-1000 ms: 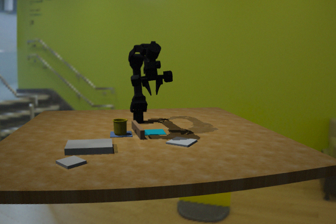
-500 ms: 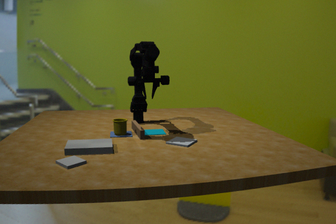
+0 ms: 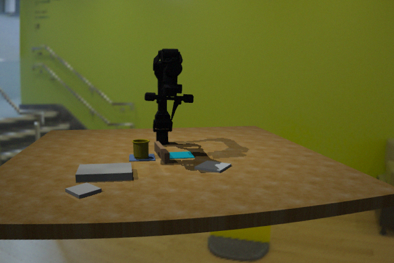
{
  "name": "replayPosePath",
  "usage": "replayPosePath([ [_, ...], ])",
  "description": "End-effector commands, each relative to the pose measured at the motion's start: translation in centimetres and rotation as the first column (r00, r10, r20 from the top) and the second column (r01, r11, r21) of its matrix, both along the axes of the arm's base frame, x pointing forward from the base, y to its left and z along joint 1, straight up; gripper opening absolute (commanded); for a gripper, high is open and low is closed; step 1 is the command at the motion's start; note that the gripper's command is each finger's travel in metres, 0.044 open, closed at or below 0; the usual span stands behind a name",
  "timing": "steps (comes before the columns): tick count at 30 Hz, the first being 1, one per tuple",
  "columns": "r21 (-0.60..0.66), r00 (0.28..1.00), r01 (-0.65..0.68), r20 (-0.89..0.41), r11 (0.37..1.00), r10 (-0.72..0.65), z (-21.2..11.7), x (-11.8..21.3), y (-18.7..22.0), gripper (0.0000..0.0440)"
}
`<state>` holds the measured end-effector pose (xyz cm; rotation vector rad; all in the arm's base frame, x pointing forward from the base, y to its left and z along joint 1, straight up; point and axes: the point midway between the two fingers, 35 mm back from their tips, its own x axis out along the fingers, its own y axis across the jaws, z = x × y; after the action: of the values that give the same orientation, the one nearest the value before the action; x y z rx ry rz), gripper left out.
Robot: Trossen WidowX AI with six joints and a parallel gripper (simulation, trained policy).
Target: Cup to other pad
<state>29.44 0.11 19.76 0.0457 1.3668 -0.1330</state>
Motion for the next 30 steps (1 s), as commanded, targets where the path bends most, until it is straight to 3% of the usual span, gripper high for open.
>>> replayPosePath([
  [1, -0.015, 0.999, -0.008, -0.052, 1.0, 0.007, -0.4, -0.3, -0.8, 0.0113],
  [12, -0.032, 0.984, -0.014, -0.179, 0.999, 0.008, -2.1, -1.4, -2.8, 0.012],
  [30, -0.035, 0.961, -0.016, -0.277, 0.999, 0.006, -6.1, -2.3, -5.8, 0.0166],
])
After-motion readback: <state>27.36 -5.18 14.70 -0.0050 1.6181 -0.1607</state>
